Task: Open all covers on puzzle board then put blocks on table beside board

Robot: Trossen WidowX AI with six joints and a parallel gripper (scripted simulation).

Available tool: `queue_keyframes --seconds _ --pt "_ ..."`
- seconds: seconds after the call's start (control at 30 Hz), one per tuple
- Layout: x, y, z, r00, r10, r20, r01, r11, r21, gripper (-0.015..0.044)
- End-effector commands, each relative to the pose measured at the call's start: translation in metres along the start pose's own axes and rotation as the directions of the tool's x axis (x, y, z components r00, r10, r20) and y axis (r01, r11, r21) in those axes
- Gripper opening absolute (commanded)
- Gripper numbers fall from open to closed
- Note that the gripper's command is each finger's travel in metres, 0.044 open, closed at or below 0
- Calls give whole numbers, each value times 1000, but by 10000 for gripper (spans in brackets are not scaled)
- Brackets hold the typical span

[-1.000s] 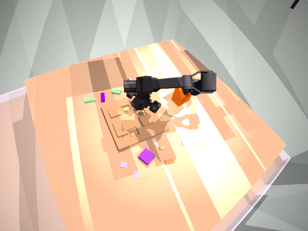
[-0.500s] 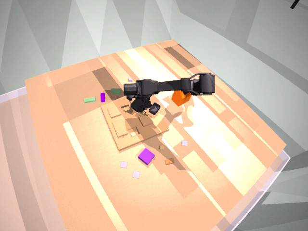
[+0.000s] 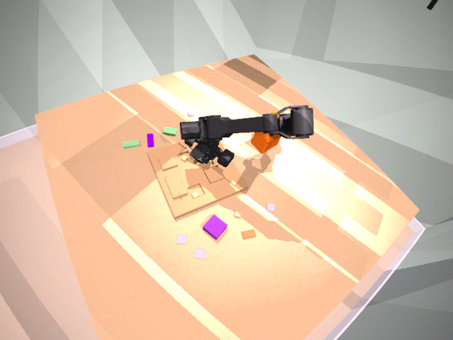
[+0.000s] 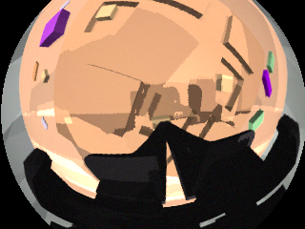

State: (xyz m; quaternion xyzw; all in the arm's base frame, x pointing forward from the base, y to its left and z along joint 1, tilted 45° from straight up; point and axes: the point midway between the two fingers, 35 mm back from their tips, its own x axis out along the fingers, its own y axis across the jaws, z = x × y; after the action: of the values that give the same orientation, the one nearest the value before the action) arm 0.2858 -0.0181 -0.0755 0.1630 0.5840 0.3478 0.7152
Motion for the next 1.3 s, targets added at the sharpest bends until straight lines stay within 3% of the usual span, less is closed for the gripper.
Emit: queue_keyframes --seconds 0.0,0.33,0.53,0.63,0.77,0.97,1.0,1.13,1.27 --pt "3 -4 3 1000 5 1 -5 1000 5 0" --pt "2 -9 7 1000 4 1 -4 1000 -12 0" --pt "-1 -8 6 1000 4 1 -3 923 -384 0" --pt "-4 -7 5 1000 4 1 -3 780 -626 0" --pt "-7 -6 4 1000 4 1 -1 495 -869 0" --pt "-12 -4 2 1000 4 0 0 18 -1000 0" --pt "-5 -7 5 1000 5 2 -1 597 -802 26" --pt "-12 -7 5 1000 4 2 -1 532 -847 131" --pt "-21 -7 5 1000 3 1 0 449 -893 144"
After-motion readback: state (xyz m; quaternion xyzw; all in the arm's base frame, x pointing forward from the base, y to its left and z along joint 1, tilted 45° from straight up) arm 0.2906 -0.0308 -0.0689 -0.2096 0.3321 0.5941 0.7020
